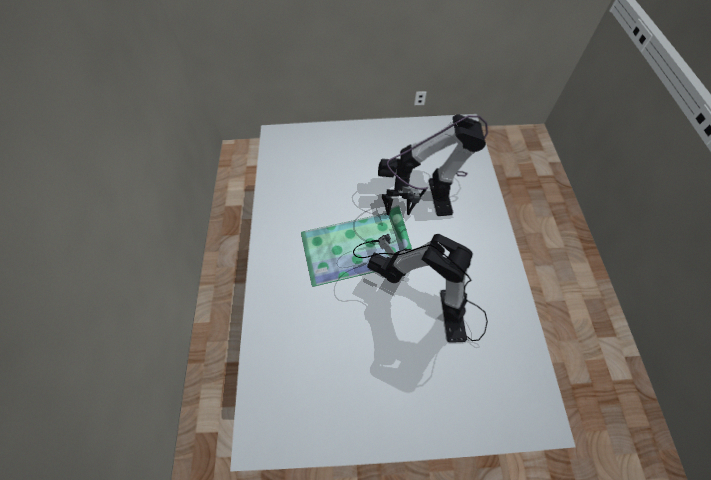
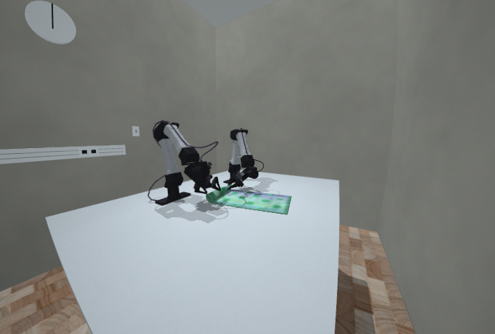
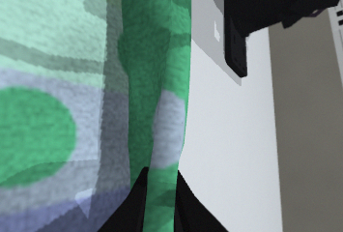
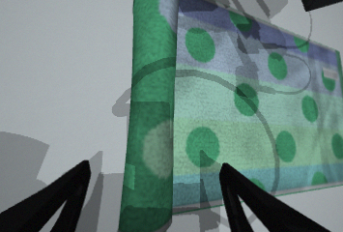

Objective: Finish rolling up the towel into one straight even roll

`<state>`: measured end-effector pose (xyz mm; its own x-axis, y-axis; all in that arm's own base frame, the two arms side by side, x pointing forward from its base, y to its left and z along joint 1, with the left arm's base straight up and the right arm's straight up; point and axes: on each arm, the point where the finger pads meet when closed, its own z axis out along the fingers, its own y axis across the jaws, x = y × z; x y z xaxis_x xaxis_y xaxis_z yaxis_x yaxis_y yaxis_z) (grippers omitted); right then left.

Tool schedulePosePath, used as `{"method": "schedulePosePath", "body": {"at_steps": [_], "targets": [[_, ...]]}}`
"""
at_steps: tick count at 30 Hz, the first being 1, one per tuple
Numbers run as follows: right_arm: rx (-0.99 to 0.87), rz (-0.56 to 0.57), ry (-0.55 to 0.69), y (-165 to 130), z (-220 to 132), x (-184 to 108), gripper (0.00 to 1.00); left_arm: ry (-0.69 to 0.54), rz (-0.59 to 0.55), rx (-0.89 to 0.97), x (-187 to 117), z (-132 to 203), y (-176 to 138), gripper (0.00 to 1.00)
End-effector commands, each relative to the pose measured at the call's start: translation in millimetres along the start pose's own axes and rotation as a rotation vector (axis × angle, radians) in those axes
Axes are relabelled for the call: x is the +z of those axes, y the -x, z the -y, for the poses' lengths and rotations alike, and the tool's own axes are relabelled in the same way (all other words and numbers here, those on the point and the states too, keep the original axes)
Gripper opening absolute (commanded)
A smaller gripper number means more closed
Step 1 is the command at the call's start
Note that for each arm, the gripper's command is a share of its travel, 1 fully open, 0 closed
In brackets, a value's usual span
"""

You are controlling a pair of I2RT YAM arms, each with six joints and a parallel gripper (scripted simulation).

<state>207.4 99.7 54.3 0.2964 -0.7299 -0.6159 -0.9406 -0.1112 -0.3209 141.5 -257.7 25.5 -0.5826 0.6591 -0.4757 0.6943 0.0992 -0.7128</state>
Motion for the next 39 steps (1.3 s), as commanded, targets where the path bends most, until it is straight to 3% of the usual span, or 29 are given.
{"method": "schedulePosePath", "body": {"at_steps": [1,10,21,23,32,38,39], "targets": [[-0.014,-0.010,-0.018,-11.3,0.2,12.9,0.98,0.018,-0.025,-0.008,2.8,-6.6,-4.9,0.16],[-0.014,-0.010,-0.018,-19.4,-0.6,21.9,0.98,0.018,-0.025,-0.008,2.8,-6.6,-4.9,0.16],[-0.014,-0.010,-0.018,-19.4,-0.6,21.9,0.51,0.018,-0.025,-0.008,2.8,-6.6,-4.9,0.16],[-0.014,-0.010,-0.018,-19.4,-0.6,21.9,0.51,0.018,-0.025,-0.008,2.8,-6.6,-4.9,0.16],[-0.014,-0.010,-0.018,-19.4,-0.6,21.9,0.13,0.018,-0.025,-0.008,2.8,-6.6,-4.9,0.16],[-0.014,-0.010,-0.018,-19.4,-0.6,21.9,0.13,0.018,-0.025,-0.008,0.6,-3.6,-2.9,0.44],[-0.014,-0.010,-0.018,-19.4,-0.6,21.9,0.13,0.018,-0.025,-0.008,0.6,-3.6,-2.9,0.44]]}}
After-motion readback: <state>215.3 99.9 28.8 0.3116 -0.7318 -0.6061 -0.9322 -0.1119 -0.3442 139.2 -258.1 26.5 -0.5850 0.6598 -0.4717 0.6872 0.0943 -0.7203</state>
